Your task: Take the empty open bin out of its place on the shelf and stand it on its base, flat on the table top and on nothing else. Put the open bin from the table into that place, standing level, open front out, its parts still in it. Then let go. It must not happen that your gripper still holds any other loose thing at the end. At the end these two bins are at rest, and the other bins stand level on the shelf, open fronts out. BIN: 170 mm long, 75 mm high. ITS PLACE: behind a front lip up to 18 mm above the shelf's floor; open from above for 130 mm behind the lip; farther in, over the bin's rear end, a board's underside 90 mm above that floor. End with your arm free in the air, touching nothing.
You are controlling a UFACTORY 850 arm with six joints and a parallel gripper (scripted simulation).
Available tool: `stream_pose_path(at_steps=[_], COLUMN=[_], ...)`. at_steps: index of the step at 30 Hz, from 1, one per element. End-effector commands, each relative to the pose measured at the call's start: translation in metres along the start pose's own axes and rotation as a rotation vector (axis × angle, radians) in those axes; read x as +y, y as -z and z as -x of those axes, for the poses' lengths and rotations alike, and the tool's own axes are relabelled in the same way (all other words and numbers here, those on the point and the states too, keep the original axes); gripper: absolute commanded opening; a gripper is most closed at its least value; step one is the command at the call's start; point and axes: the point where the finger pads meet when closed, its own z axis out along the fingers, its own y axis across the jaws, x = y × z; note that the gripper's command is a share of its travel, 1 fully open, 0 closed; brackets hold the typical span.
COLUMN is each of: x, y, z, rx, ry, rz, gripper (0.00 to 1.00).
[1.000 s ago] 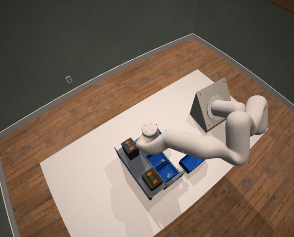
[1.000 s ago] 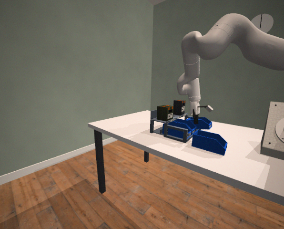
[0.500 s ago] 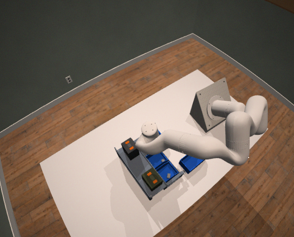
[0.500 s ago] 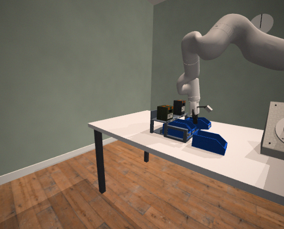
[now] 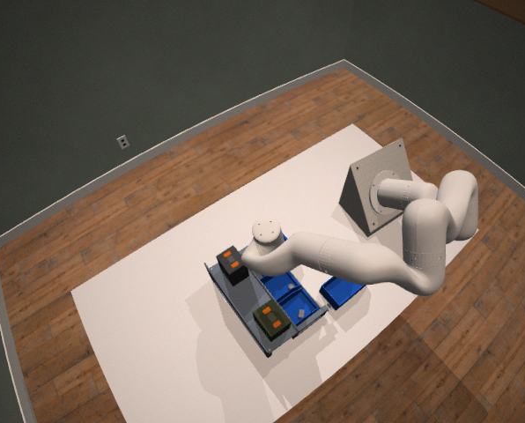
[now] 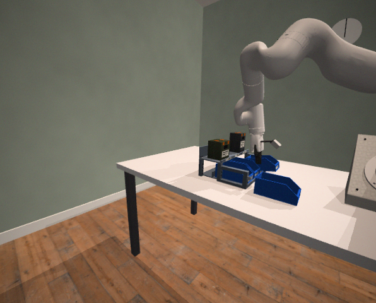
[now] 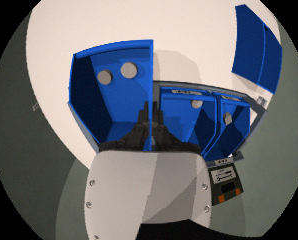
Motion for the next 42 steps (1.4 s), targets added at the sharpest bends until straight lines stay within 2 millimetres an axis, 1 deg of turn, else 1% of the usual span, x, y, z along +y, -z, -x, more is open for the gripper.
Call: stream_pose_path(at_steps=[1, 21, 42], x=[0.000, 0.000, 0.000], y=[0.001, 0.001, 0.002], z=[0.001, 0.002, 0.013], rx=[-0.002, -0.005, -0.021], ry=[0.000, 0.000, 0.000], rz=[-0.001, -0.001, -0.001], gripper=[0.00, 0.00, 0.00])
